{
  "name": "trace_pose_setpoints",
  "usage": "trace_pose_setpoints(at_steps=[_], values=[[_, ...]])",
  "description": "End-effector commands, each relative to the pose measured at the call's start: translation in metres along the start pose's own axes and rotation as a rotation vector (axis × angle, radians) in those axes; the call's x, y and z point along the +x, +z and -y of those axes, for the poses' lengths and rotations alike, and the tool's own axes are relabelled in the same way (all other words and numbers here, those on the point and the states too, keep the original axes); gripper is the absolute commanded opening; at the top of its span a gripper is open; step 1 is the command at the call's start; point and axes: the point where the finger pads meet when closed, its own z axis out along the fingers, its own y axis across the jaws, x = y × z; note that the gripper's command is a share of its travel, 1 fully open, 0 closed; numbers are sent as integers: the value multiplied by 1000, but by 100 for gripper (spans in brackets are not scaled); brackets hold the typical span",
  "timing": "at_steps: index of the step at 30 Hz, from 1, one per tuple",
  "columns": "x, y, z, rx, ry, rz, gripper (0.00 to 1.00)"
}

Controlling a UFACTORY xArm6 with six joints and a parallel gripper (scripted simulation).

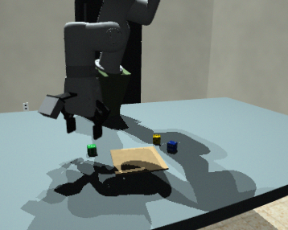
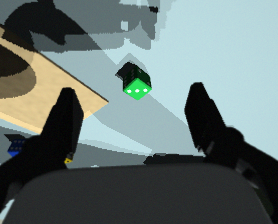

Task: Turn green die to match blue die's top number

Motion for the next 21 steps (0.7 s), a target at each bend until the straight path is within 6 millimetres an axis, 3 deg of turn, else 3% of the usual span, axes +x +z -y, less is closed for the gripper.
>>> trace_pose_setpoints(at_steps=[1, 21], values=[[4, 20, 1, 9, -2, -13, 100], [5, 27, 1, 9, -2, -13, 100]])
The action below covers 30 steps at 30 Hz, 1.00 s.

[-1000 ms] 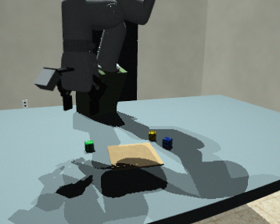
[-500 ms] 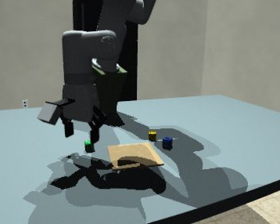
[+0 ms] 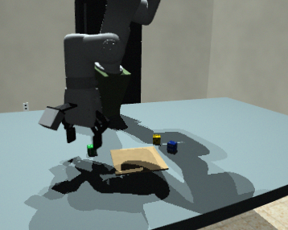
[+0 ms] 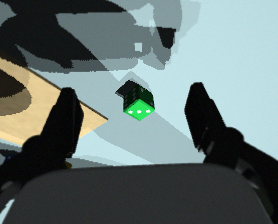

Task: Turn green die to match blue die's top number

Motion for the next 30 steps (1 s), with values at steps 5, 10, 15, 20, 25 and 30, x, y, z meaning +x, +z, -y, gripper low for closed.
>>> trace_pose_setpoints(at_steps=[5, 10, 15, 20, 25, 30], values=[[1, -1, 0, 1, 0, -2, 100], [1, -1, 0, 1, 0, -2, 100], [1, -1, 0, 1, 0, -2, 100], [1, -1, 0, 1, 0, -2, 100], [1, -1, 0, 1, 0, -2, 100], [-2, -1, 3, 1, 0, -2, 100]])
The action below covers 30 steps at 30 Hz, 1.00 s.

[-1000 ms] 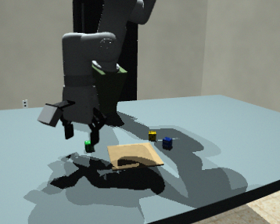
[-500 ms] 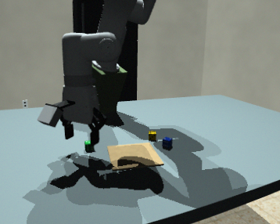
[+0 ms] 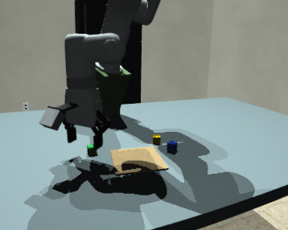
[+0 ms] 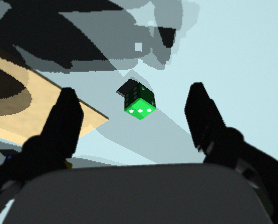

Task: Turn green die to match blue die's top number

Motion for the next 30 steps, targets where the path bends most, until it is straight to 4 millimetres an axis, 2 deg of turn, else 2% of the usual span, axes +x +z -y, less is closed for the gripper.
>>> trace_pose_setpoints(at_steps=[1, 4, 9, 18, 20, 30], values=[[-2, -1, 3, 1, -1, -2, 100], [-4, -1, 5, 1, -1, -2, 100], [-22, -1, 21, 1, -1, -2, 100], [-78, -1, 69, 1, -1, -2, 100], [-78, -1, 69, 1, -1, -2, 100], [-139, 0, 123, 1, -1, -2, 100]])
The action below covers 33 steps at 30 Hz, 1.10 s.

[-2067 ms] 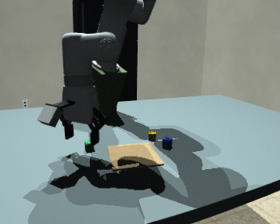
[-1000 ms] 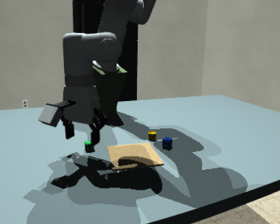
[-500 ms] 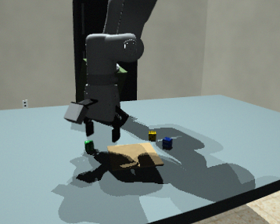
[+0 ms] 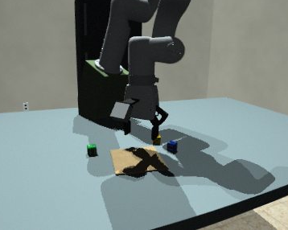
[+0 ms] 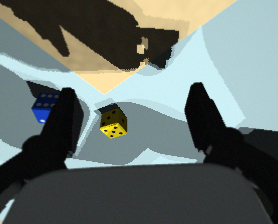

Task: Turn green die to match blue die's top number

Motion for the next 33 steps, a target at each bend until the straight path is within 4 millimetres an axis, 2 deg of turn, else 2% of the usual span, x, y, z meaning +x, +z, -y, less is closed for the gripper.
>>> trace_pose_setpoints(at_steps=[1, 5, 11, 33], values=[[-14, -1, 14, 1, 1, -8, 100], [-27, -1, 25, 1, 1, -8, 100], [-33, -1, 31, 1, 1, -8, 100], [-34, -1, 32, 1, 1, -8, 100]])
